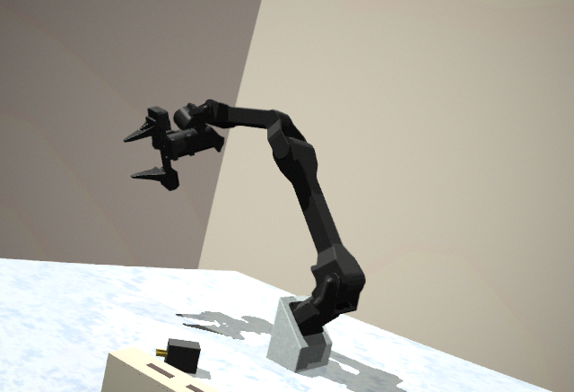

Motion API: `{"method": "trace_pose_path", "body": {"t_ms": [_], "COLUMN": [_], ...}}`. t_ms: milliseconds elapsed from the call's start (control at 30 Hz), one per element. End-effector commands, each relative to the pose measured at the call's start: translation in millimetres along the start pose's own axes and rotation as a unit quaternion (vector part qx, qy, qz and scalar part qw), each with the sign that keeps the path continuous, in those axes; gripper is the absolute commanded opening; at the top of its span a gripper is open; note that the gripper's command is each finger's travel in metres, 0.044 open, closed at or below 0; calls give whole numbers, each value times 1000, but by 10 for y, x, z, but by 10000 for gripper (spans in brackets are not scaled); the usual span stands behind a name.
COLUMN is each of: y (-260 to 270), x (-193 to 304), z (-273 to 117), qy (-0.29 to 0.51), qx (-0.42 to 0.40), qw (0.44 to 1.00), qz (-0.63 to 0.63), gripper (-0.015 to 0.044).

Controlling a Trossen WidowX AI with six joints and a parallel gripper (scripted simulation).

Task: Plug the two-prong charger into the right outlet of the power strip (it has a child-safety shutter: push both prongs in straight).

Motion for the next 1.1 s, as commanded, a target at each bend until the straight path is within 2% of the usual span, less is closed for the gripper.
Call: {"method": "trace_pose_path", "body": {"t_ms": [0, 33, 1067], "y": [3, 11, 218], "x": [6, 22, 1202], "z": [6, 22, 923], "qy": [0, 2, 89], "qx": [1, 4, 164], "qw": [1000, 1000, 974], "qz": [-1, -3, -131], "gripper": [426, 440, 440]}}
Point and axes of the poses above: the point midway between the two fingers, 35 mm back from their tips, its own z axis out along the fingers, its own y axis across the jaws, x = y × z, the point moved 8 cm from there along -z, back along the fingers, and after that the axes turned 10 degrees about z, right-handed, at the moved point
